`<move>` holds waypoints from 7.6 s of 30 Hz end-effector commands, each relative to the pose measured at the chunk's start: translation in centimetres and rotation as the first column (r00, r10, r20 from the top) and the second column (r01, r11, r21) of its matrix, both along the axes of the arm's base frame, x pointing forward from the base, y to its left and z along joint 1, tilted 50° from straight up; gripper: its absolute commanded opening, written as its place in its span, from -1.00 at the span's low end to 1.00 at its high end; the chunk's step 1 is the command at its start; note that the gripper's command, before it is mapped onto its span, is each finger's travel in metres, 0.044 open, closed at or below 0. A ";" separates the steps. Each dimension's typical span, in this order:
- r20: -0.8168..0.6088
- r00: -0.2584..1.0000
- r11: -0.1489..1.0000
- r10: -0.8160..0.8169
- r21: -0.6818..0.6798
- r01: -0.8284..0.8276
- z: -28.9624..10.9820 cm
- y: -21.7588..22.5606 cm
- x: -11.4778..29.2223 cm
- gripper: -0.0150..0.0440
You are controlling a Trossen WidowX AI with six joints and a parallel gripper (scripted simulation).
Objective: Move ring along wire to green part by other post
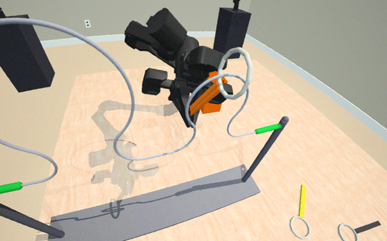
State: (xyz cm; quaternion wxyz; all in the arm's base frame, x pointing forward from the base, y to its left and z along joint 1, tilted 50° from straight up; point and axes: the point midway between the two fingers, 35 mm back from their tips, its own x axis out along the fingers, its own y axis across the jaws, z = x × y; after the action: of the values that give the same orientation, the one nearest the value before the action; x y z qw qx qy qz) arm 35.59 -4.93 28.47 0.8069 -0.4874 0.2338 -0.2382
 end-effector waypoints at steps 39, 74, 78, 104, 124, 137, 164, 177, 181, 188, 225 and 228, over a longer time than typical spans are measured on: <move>-0.134 0.990 0.646 -0.041 -0.759 -0.076 6.0 -0.6 -0.1 -1.00; -0.188 0.972 0.004 -0.141 -0.982 -0.189 9.9 2.5 0.6 -1.00; -0.189 0.970 -0.060 -0.152 -0.978 -0.199 10.0 2.9 0.6 -1.00; -0.184 0.971 -0.056 -0.153 -0.979 -0.194 9.5 0.2 0.1 -1.00; -0.161 0.983 0.361 -0.089 -0.925 -0.118 5.2 -5.3 -1.0 -1.00; -0.128 0.990 0.635 -0.052 -0.769 -0.066 0.8 -8.0 -1.5 -1.00; -0.016 0.997 0.966 0.071 -0.249 -0.073 -9.5 -9.2 -0.9 -1.00; 0.047 0.997 0.998 0.061 0.013 -0.061 -14.0 -7.3 -0.6 -1.00; 0.059 0.997 0.996 0.057 0.065 -0.061 -14.9 -6.7 -0.6 -1.00; 0.076 0.996 0.989 0.051 0.136 -0.061 -16.2 -5.7 -0.4 -1.00; 0.088 0.995 0.981 0.049 0.183 -0.065 -19.5 -2.9 0.0 -1.00; 0.088 0.995 0.981 0.049 0.183 -0.065 -19.8 -2.7 0.0 -1.00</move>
State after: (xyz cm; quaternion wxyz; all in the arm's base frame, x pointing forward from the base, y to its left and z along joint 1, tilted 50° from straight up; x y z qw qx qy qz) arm 35.59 -7.89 8.91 0.8636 -0.4080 0.2081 -0.2107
